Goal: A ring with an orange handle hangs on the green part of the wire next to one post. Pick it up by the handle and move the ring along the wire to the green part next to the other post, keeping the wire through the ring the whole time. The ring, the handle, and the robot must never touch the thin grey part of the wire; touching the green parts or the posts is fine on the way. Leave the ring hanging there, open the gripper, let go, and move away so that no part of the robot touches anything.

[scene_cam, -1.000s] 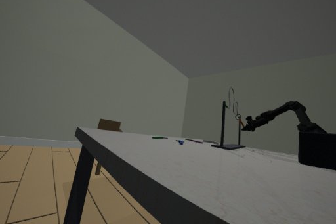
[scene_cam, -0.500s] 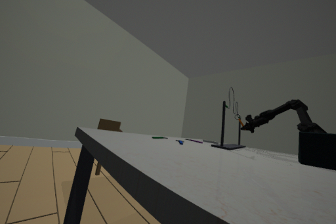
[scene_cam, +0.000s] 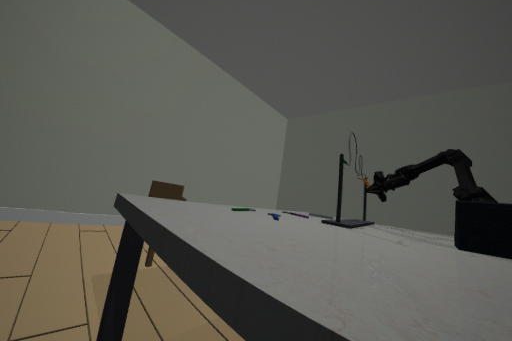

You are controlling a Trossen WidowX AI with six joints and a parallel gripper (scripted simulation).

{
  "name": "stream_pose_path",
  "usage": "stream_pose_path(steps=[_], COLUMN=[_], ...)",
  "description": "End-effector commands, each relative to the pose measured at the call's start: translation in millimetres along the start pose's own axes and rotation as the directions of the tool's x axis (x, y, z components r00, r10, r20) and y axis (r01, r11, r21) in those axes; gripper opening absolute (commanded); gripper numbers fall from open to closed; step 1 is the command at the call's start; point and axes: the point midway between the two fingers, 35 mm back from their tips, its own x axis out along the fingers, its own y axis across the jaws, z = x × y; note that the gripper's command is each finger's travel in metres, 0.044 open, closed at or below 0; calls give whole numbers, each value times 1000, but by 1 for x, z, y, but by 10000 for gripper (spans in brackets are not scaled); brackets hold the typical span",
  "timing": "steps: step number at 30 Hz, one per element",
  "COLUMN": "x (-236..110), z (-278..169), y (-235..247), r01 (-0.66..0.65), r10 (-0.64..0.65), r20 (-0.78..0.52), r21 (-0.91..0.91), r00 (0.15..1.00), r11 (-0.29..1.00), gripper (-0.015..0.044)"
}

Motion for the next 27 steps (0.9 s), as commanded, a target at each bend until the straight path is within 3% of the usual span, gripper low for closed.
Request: stream_pose_path(steps=[1,27], x=[-2,-14], z=[2,24], y=[16,88], r01=[-51,-294], r10=[50,287], r20=[9,93], r21=[73,496], r00=[999,953], r11=[996,817], gripper=[-150,-150])
